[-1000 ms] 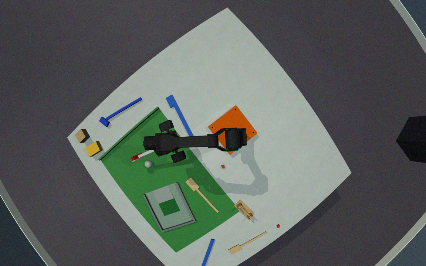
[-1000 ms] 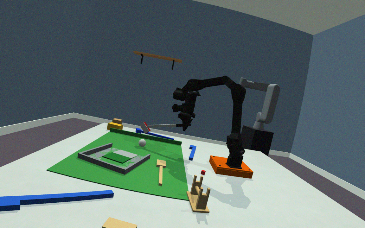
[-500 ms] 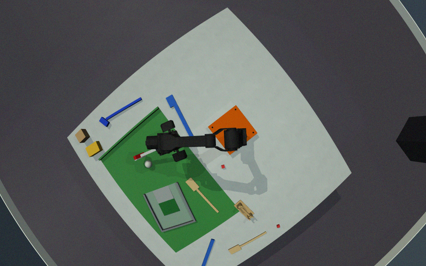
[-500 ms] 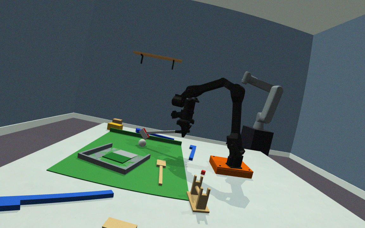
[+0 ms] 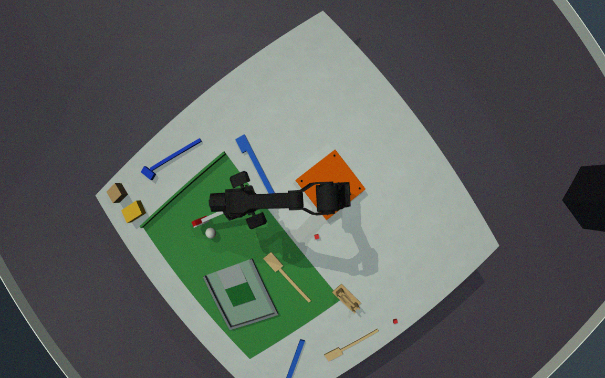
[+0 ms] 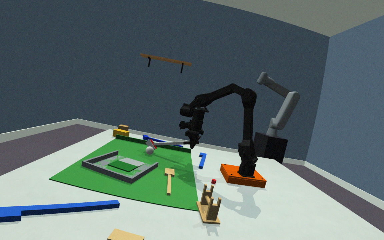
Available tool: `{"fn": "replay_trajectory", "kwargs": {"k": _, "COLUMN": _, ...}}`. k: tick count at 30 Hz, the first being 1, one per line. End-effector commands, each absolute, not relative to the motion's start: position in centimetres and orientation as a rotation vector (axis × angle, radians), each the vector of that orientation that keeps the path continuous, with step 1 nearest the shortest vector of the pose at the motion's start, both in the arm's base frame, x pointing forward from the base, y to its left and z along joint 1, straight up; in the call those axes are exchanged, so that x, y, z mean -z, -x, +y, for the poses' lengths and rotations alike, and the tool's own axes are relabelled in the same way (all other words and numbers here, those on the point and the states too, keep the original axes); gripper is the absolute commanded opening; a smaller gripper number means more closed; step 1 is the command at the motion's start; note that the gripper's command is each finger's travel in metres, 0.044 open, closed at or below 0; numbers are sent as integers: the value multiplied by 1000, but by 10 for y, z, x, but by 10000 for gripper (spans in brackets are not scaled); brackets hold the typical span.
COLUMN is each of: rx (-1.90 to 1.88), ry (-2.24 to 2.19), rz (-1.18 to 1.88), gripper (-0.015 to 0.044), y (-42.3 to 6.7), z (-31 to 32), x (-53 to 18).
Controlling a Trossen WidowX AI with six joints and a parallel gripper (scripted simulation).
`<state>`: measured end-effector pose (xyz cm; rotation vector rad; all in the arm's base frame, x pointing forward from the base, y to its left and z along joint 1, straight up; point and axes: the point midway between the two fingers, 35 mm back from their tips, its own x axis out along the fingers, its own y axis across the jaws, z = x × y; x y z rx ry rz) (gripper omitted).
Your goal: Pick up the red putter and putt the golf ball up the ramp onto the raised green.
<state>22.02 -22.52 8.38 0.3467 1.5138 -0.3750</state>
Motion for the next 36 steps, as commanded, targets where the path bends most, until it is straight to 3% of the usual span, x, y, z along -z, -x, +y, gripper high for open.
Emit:
{"fn": "replay_trajectory", "kwargs": {"k": 1, "rx": 375, "ry": -347, "rz": 1514, "gripper": 0, "y": -220, "z": -225, "x": -84}}
{"fn": "replay_trajectory", "kwargs": {"k": 26, "rx": 388, "ry": -359, "rz": 1516, "gripper": 0, "y": -207, "z": -248, "x": -81}}
{"fn": "replay_trajectory", "kwargs": {"k": 36, "rx": 377, "ry": -357, "rz": 1510, "gripper": 0, "y": -264, "z": -145, "x": -80}}
